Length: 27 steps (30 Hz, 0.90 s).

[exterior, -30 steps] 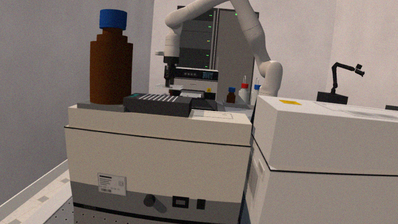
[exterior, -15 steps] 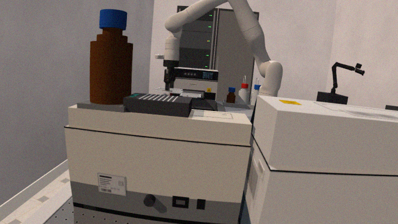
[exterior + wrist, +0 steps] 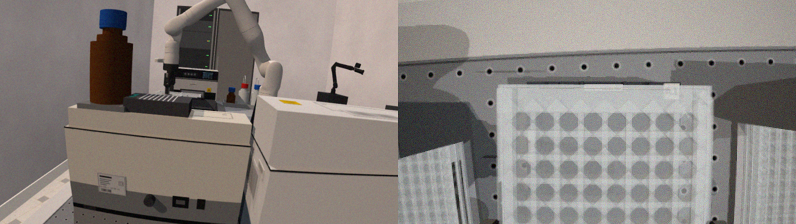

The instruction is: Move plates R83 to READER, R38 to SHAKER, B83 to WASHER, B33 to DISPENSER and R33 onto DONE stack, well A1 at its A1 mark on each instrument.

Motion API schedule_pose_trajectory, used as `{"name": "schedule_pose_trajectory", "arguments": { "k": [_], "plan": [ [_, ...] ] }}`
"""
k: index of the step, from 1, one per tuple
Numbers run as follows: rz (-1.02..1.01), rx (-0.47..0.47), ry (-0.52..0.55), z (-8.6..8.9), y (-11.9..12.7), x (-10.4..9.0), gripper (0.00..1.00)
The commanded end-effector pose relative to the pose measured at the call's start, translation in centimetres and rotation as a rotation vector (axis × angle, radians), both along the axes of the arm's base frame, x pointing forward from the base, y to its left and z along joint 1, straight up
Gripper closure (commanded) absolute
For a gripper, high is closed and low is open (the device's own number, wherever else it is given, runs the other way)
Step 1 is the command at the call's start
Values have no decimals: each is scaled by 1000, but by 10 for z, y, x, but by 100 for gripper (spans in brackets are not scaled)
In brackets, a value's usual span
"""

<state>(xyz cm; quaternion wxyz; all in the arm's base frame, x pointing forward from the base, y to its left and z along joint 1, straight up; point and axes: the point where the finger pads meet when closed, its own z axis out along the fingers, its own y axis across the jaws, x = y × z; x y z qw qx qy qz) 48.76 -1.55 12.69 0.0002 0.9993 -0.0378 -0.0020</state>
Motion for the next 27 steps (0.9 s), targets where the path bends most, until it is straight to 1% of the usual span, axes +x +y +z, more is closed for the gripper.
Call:
{"name": "schedule_pose_trajectory", "arguments": {
  "k": [1,27],
  "plan": [
    [5,4,0,-6,0,0,6],
    [5,4,0,-38,0,-1,6]
  ]
}}
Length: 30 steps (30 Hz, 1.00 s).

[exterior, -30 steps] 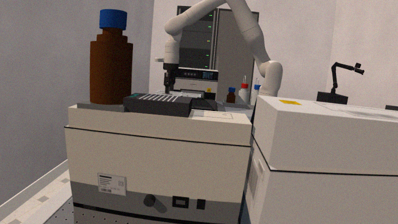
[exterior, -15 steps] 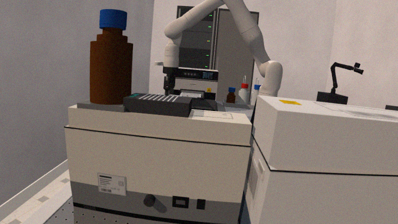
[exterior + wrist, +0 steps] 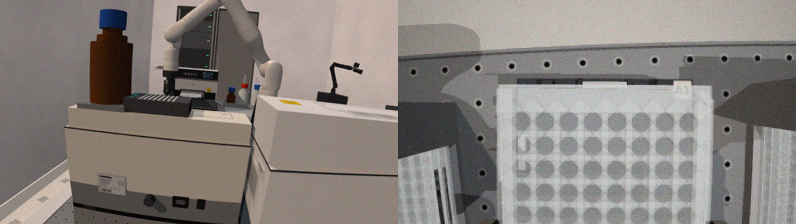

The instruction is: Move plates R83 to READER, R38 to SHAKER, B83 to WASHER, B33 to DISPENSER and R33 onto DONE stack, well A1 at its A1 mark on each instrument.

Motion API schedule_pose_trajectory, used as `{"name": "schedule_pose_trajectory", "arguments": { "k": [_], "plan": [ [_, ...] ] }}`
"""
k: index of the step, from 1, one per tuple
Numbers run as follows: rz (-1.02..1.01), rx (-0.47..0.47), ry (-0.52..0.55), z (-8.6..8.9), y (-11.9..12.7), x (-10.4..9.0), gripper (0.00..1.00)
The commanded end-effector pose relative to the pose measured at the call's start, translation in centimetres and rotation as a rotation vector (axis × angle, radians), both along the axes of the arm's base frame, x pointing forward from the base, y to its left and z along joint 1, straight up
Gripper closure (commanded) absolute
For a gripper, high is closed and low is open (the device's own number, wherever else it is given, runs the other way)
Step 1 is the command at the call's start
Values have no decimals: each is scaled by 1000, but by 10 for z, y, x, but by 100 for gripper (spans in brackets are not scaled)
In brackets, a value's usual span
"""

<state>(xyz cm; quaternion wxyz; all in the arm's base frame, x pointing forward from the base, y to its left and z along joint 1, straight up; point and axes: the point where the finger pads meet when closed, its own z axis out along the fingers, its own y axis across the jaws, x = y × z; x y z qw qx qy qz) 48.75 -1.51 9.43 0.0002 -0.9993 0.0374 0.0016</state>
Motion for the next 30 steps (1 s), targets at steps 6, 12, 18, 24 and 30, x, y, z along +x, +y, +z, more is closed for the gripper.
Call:
{"name": "schedule_pose_trajectory", "arguments": {
  "k": [6,12,18,24,30],
  "plan": [
    [5,2,1,-10,-1,0,6],
    [4,3,1,-19,-1,-1,6],
    [4,3,1,-27,-1,-1,6],
    [5,2,1,-31,-1,-1,6],
    [4,0,1,-30,-1,-1,6]
  ]
}}
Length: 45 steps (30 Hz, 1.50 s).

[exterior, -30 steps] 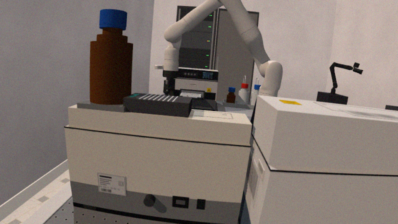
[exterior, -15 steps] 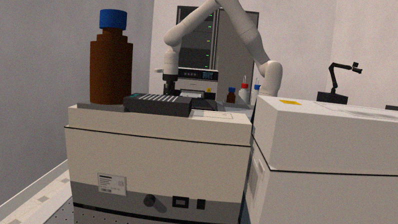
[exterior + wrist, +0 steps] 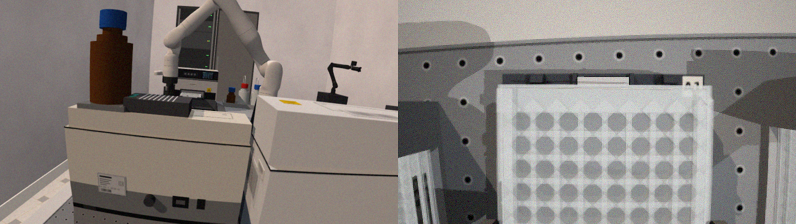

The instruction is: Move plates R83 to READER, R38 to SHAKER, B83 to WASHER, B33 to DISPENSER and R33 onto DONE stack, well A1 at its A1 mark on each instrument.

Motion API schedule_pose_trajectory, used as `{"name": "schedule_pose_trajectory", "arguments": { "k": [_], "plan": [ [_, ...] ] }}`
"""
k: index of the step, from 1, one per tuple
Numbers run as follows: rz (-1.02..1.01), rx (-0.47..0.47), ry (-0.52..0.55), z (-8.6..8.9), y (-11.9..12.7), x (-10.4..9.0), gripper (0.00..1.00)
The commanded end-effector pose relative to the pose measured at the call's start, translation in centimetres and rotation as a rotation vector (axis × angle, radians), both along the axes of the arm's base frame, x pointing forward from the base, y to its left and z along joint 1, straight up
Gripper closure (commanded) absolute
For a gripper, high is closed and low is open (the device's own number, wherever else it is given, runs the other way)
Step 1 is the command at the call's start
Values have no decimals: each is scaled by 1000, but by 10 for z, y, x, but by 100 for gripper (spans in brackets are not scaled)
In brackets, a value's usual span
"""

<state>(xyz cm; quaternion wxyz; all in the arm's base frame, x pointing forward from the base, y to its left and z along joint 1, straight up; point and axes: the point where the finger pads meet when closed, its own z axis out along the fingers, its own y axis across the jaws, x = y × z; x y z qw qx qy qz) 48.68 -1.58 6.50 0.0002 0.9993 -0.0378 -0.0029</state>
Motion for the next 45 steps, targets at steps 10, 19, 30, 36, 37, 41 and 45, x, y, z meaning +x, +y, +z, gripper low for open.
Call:
{"name": "schedule_pose_trajectory", "arguments": {
  "k": [10,19,30,36,37,41,45],
  "plan": [
    [1,0,-1,0,0,0,6],
    [4,3,-1,-9,0,0,6],
    [5,3,-2,-21,0,0,6],
    [5,1,-1,-20,0,0,6],
    [5,1,-1,-20,0,0,6],
    [5,1,-1,-20,0,0,6],
    [5,1,-1,-20,0,0,6]
  ]
}}
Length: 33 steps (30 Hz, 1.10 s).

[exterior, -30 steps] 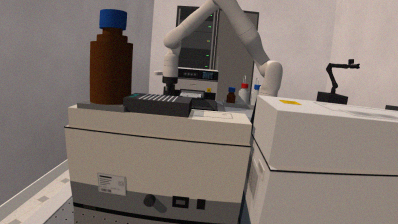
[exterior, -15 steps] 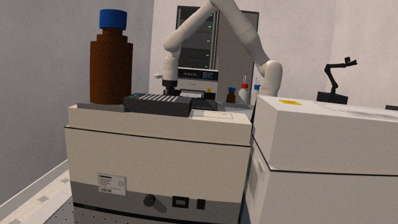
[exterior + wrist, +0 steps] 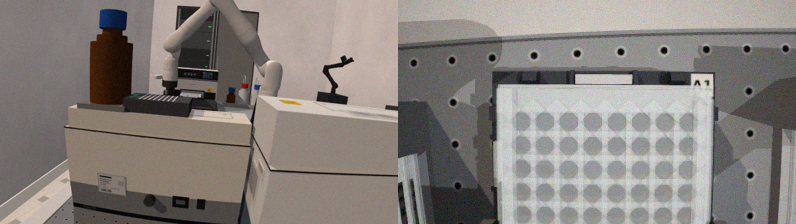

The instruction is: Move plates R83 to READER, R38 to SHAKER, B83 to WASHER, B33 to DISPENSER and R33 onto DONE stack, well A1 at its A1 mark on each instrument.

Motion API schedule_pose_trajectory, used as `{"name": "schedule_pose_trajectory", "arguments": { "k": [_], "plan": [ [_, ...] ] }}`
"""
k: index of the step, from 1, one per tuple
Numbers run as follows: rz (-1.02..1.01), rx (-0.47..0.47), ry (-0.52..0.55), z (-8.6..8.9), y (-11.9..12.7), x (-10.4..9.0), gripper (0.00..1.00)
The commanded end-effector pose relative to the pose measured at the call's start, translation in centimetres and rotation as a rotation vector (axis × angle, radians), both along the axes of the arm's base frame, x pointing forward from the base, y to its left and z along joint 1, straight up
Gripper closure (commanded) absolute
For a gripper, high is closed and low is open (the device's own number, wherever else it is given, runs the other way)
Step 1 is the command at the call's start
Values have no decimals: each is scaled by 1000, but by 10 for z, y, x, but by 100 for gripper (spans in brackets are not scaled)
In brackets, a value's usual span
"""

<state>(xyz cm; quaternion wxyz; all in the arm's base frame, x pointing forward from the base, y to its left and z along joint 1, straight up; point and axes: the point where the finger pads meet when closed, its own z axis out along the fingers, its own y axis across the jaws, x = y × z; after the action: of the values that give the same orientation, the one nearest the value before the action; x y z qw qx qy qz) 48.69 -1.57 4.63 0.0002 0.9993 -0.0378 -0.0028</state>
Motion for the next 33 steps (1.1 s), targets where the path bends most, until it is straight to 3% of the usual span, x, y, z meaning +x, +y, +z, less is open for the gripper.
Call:
{"name": "schedule_pose_trajectory", "arguments": {
  "k": [1,33],
  "plan": [
    [5,1,-1,-1,0,0,6],
    [3,2,-2,-4,0,0,6]
  ]
}}
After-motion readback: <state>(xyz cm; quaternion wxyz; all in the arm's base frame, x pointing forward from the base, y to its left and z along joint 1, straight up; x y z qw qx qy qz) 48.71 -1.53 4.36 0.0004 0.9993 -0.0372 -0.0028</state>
